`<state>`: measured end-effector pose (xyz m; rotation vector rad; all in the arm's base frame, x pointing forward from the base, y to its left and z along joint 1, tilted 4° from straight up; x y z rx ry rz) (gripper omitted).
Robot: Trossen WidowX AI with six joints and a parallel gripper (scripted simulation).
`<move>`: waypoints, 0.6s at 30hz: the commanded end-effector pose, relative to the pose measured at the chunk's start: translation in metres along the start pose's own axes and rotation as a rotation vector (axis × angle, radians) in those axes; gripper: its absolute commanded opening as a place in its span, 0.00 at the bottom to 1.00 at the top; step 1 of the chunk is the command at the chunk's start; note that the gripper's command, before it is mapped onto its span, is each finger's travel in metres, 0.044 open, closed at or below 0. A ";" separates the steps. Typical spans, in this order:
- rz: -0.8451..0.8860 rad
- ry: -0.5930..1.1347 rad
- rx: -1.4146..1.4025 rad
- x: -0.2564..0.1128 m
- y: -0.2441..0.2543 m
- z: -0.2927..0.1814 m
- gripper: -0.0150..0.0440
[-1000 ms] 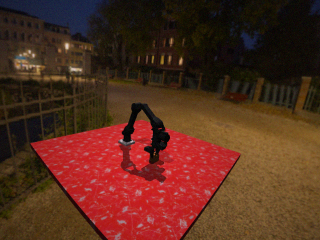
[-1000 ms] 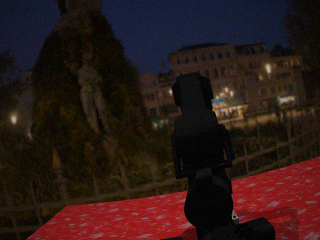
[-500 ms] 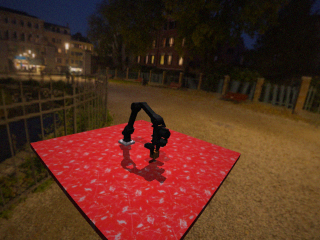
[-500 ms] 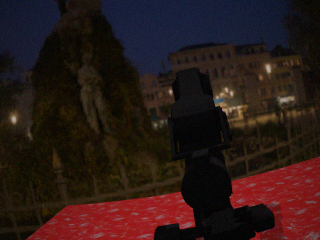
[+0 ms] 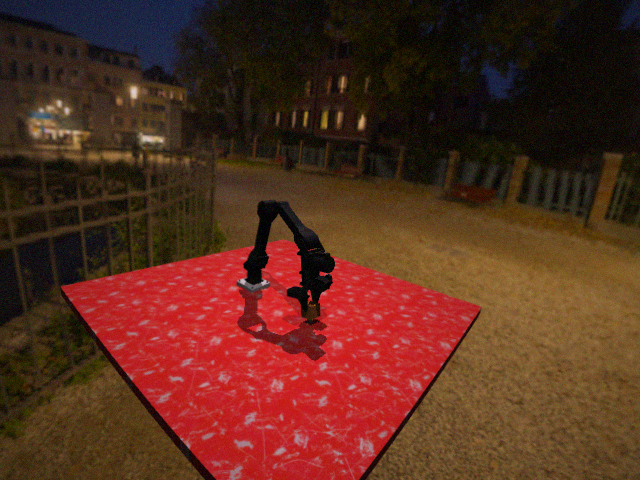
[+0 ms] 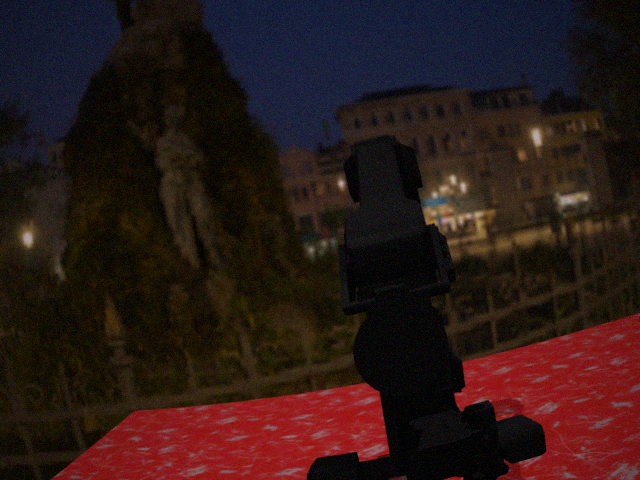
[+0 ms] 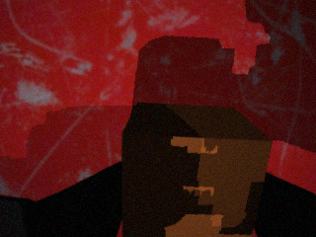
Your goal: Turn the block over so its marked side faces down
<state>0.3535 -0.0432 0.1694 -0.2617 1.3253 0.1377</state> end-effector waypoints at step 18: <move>-0.083 -0.315 -0.008 0.002 0.008 -0.029 0.25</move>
Point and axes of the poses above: the point midway between the two fingers, 35 mm back from their tips, its own x axis out along the fingers, its own y axis across the jaws, z = x × y, the point moved 8 cm from there along -x, back along the fingers, and after that the axes turned 15 degrees about -x, right-handed, at the moved point
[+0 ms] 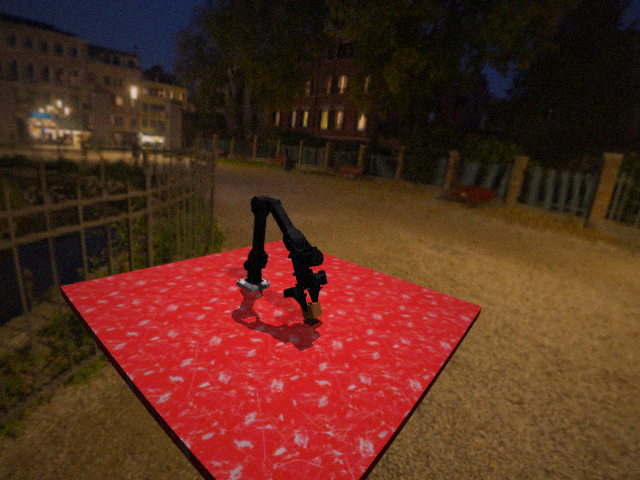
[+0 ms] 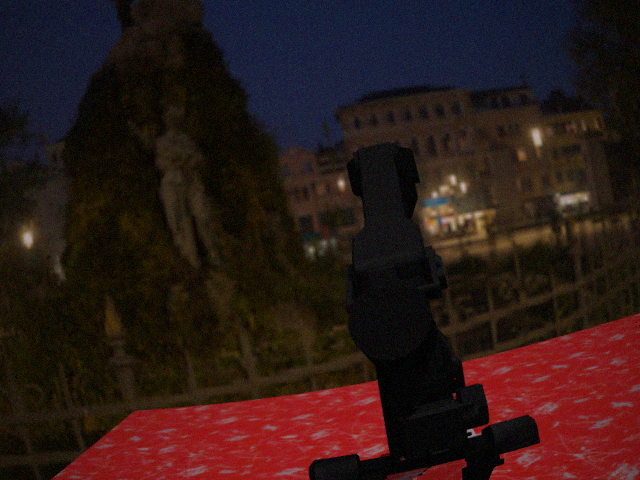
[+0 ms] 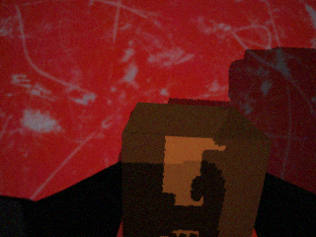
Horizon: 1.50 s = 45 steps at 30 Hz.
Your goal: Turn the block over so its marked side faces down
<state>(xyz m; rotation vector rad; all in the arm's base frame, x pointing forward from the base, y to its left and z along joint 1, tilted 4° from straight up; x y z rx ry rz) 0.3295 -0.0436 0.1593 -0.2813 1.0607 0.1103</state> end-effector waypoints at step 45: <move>-0.153 -0.584 -0.006 0.038 0.016 -0.058 0.25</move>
Point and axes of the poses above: the point midway between the two fingers, 35 mm back from their tips, its own x axis out along the fingers, its own y axis across the jaws, z = x × y, the point moved 8 cm from there along -x, back along the fingers, and after that the axes turned 15 degrees about -x, right-handed, at the moved point
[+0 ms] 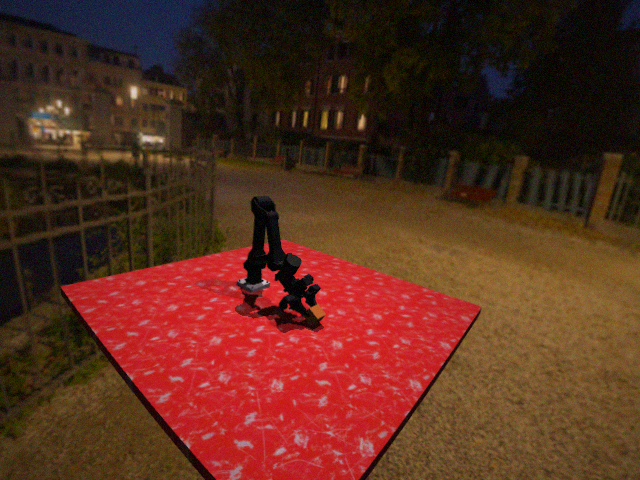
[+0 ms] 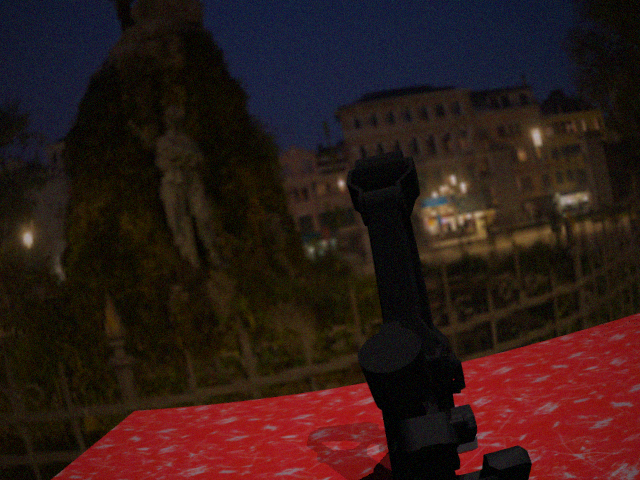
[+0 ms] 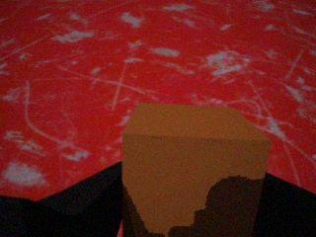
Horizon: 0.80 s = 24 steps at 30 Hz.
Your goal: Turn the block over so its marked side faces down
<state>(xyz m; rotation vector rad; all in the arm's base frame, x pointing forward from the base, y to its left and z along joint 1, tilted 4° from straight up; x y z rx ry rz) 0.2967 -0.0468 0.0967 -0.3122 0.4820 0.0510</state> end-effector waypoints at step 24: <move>-0.008 -0.047 0.002 -0.004 0.000 0.000 0.61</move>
Point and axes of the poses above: the point midway between the two fingers, 35 mm back from their tips, its own x axis out along the fingers, its own y axis across the jaws, z = x × y, the point moved 8 cm from there along -x, back along the fingers, and after that the axes turned 15 degrees about -x, right-handed, at the moved point
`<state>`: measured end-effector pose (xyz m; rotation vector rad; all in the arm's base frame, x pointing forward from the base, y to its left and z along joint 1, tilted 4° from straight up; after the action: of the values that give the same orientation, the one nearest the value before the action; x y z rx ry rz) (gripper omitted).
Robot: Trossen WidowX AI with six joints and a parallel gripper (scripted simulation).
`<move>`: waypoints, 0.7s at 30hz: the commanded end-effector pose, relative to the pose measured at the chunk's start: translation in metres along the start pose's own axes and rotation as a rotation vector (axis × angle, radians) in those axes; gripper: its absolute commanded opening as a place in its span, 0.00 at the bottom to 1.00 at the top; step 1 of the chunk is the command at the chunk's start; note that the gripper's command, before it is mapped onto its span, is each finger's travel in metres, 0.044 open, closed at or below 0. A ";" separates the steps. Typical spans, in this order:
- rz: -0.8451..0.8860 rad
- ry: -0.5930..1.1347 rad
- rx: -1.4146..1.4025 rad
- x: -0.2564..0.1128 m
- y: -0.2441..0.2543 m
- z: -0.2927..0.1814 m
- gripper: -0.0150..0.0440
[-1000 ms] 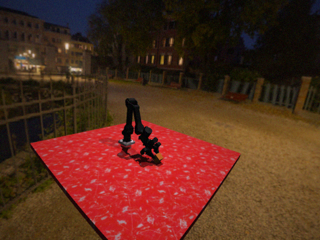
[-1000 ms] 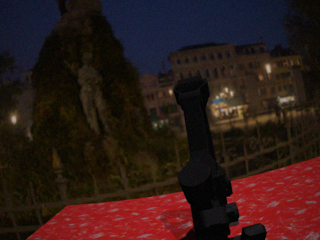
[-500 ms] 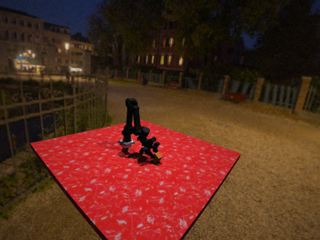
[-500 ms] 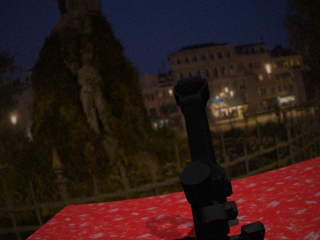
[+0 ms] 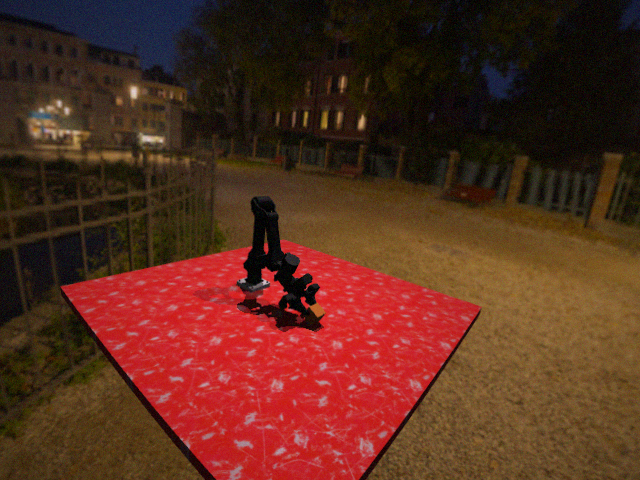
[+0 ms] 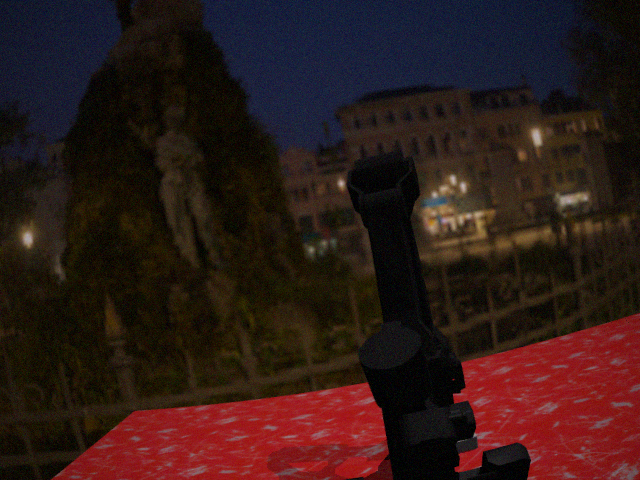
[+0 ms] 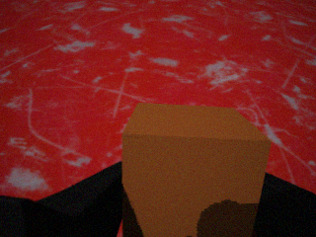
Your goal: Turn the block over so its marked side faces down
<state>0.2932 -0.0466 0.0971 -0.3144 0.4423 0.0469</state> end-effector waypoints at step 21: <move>0.003 -0.009 0.003 0.000 0.000 0.001 1.00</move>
<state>0.2934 -0.0466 0.0979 -0.3151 0.4368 0.0465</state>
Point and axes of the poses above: the point midway between the two fingers, 35 mm back from their tips, its own x axis out along the fingers, its own y axis across the jaws, z = x × y, the point moved 8 cm from there along -x, back along the fingers, and after that the axes turned 15 degrees about -x, right-handed, at the moved point
